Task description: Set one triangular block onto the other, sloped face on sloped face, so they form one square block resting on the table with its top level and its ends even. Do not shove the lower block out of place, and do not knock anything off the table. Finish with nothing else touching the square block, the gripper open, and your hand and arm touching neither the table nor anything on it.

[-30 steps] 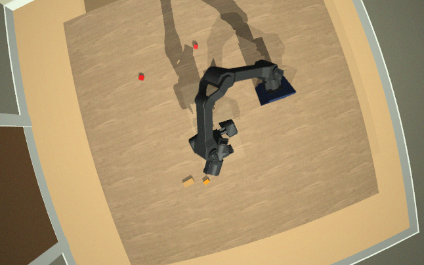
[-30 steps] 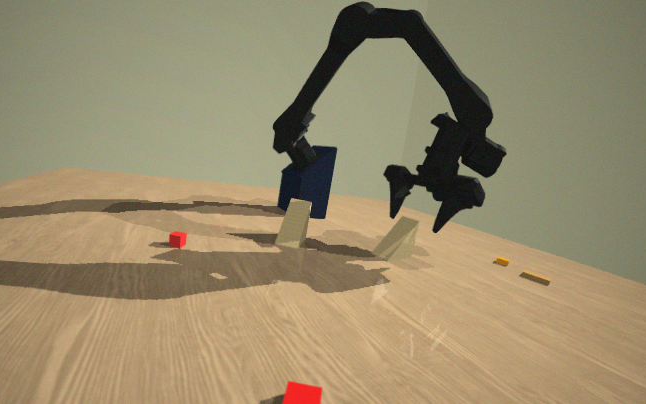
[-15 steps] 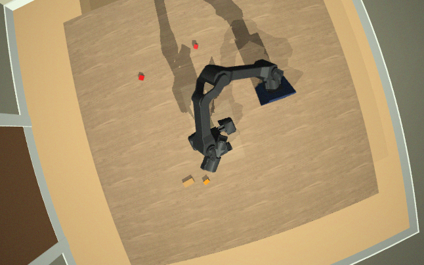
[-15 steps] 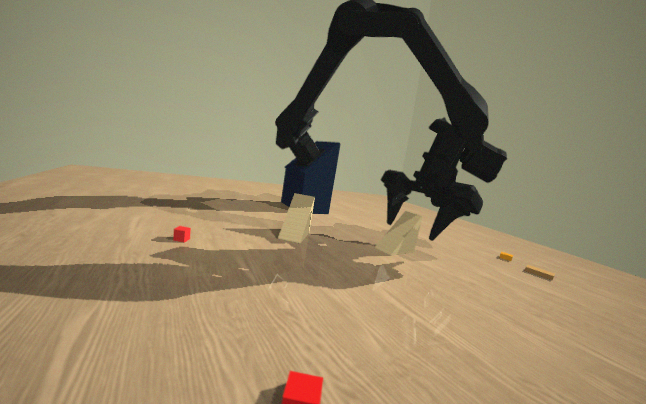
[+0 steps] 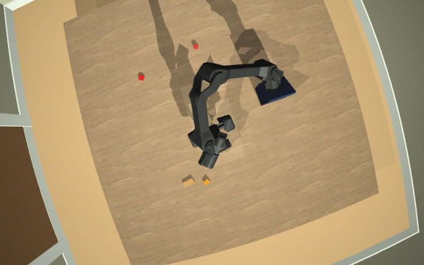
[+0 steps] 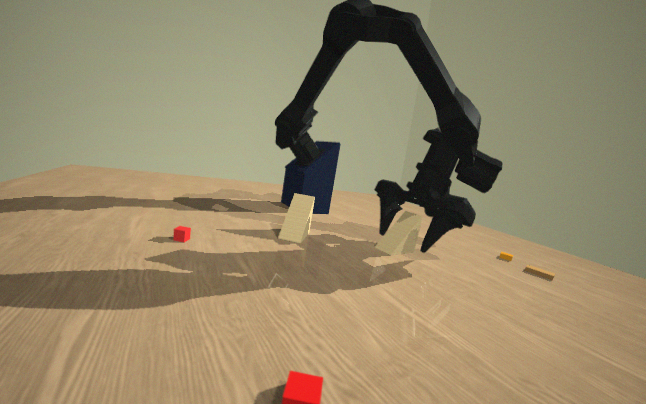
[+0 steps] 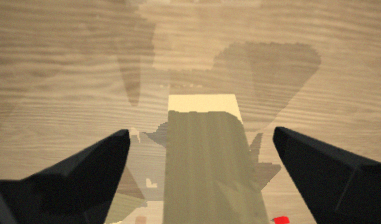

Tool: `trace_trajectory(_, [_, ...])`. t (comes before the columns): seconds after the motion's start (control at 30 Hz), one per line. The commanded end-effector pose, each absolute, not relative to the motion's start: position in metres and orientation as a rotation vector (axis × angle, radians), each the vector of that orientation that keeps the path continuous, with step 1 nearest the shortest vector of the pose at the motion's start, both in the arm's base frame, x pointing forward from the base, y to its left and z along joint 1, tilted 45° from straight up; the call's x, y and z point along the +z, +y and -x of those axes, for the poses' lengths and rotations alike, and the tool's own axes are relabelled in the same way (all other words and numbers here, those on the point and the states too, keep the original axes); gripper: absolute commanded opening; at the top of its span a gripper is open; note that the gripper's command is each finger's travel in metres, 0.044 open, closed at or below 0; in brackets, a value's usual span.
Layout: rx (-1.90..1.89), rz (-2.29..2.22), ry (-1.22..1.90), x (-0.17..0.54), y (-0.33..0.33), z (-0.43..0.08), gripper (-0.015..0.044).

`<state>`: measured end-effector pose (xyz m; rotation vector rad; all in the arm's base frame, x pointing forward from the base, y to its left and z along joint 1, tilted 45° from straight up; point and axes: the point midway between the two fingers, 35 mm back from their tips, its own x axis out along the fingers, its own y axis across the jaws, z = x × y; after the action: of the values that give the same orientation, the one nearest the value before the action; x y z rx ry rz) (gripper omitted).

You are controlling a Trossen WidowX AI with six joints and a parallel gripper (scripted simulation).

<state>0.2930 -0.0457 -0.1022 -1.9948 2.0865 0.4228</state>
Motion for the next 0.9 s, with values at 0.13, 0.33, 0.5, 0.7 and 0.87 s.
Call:
trace_trajectory(0.13, [0.42, 1.998, 2.089, -0.1023, -0.0509, -0.2916, 0.0361])
trace_trajectory(0.33, [0.42, 1.998, 2.089, -0.1023, -0.0509, -0.2916, 0.0204])
trace_trajectory(0.5, [0.42, 1.998, 2.089, -0.1023, -0.0509, -0.2916, 0.0151])
trace_trajectory(0.7, [0.42, 1.998, 2.089, -0.1023, -0.0509, -0.2916, 0.0072])
trace_trajectory(0.87, [0.421, 1.996, 2.092, -0.1007, -0.0487, -0.2911, 0.0])
